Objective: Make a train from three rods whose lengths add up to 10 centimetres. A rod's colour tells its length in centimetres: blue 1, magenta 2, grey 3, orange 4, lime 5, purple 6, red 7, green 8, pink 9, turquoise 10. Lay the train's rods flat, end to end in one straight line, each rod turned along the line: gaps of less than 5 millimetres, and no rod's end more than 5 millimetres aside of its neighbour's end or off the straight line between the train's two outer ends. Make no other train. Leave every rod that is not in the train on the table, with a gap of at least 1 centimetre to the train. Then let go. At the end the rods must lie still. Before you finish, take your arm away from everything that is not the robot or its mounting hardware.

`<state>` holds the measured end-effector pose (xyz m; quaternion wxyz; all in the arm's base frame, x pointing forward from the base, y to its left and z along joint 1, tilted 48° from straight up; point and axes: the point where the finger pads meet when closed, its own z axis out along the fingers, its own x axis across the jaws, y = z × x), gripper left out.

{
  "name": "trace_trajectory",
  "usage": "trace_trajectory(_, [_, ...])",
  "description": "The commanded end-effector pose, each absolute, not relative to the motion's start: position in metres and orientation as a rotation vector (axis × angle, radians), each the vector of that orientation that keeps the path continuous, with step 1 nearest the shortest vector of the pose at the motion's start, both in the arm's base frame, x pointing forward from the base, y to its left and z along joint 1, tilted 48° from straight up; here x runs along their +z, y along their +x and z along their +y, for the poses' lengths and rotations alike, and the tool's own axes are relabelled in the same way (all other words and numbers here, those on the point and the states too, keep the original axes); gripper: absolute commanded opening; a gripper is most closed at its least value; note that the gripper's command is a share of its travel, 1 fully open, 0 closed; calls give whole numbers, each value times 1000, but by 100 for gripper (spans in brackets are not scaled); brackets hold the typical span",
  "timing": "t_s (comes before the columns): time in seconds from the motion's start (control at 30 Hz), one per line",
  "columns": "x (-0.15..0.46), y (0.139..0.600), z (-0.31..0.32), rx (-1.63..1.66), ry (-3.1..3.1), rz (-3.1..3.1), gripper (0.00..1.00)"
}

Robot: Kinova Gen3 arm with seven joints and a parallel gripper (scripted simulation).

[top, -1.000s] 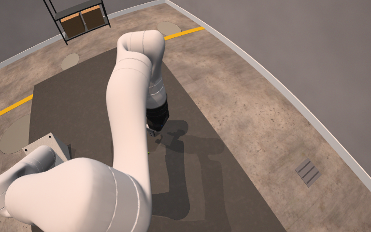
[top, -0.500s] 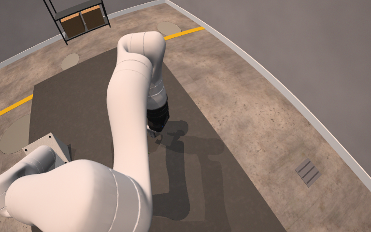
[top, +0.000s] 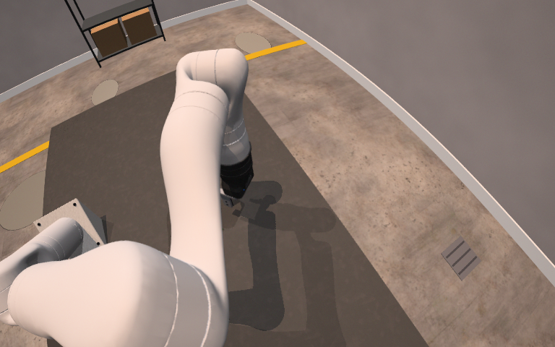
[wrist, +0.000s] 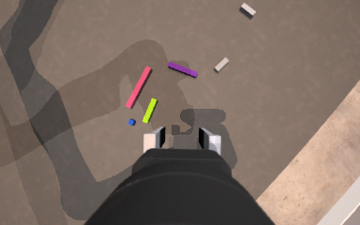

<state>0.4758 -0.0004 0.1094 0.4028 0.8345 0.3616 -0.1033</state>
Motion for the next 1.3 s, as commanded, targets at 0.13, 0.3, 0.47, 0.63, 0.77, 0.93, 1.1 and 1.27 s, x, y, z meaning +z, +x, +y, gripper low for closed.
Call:
trace_trajectory(0.13, [111, 478, 0, -253, 2106, 932, 100])
trace_trajectory(0.3, [111, 478, -2, -260, 2100, 948, 100])
trace_trajectory(0.47, [111, 478, -2, -262, 2097, 954, 100])
trace_trajectory(0.63, [111, 478, -3, -264, 2096, 959, 100])
trace_trajectory(0.77, [111, 478, -3, -266, 2094, 964, 100])
trace_trajectory(0.93, [111, 478, -4, -268, 2092, 969, 100])
trace_trajectory(1.1, [111, 479, -4, -270, 2091, 973, 100])
trace_trajectory(1.27, [111, 479, -5, -272, 2088, 979, 100])
